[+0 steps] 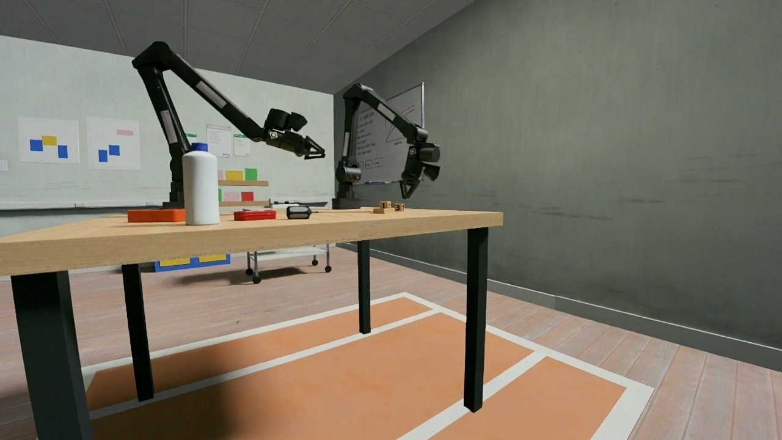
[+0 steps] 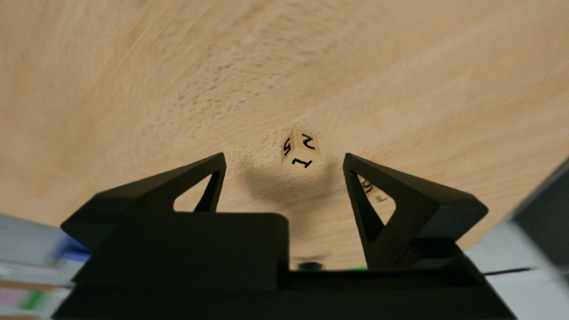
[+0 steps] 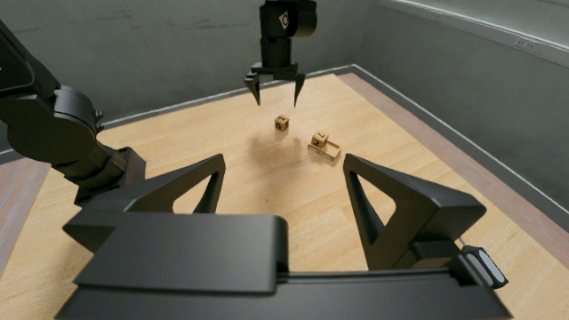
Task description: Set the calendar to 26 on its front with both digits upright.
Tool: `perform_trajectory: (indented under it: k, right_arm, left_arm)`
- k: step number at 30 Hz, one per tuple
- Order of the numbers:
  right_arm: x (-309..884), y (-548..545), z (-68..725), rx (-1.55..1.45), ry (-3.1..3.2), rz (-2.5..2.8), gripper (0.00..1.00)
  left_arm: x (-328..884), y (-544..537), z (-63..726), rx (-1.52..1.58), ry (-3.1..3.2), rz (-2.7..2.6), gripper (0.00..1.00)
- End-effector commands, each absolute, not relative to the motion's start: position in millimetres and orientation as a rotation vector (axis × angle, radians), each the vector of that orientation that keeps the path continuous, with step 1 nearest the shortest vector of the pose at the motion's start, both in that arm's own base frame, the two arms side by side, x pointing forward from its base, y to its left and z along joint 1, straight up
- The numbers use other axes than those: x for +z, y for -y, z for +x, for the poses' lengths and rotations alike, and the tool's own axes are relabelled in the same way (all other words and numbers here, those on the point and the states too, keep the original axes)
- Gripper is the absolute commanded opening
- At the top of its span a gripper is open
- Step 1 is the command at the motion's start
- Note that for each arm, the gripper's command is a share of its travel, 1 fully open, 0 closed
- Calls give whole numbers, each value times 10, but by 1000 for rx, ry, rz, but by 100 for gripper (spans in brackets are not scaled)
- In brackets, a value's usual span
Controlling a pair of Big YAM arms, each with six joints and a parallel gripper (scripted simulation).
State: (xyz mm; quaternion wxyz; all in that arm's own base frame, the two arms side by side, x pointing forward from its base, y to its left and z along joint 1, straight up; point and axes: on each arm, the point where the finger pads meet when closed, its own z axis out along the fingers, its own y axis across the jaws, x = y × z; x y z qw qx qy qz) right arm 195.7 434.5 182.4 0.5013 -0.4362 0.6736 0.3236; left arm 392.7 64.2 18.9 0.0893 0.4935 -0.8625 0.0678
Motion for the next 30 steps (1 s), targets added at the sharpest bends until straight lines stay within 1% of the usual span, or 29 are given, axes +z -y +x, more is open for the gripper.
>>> perform_trajectory:
  k: [1,5,19,23,26,30]
  right_arm:
    - [1909,-4382,1986,789,-1614,-1041,100]
    - [1909,-4382,1986,789,-1614,-1041,100]
    - [1909,-4382,1986,789,-1614,-1041,100]
    - [1909,-4382,1986,789,-1614,-1041,100]
    - [1909,-4382,1986,789,-1614,-1041,100]
    - [1909,-4382,1986,789,-1614,-1041,100]
  left_arm:
    - [274,-810,4113,204,2365,1773,100]
    - [281,-849,4121,222,2289,1846,100]
    - [287,-797,4076,230,2328,1806,100]
    - [312,-737,4252,285,2462,1679,55]
    - [319,-700,4291,313,2504,1630,53]
    - [377,-451,4499,479,2689,1373,53]
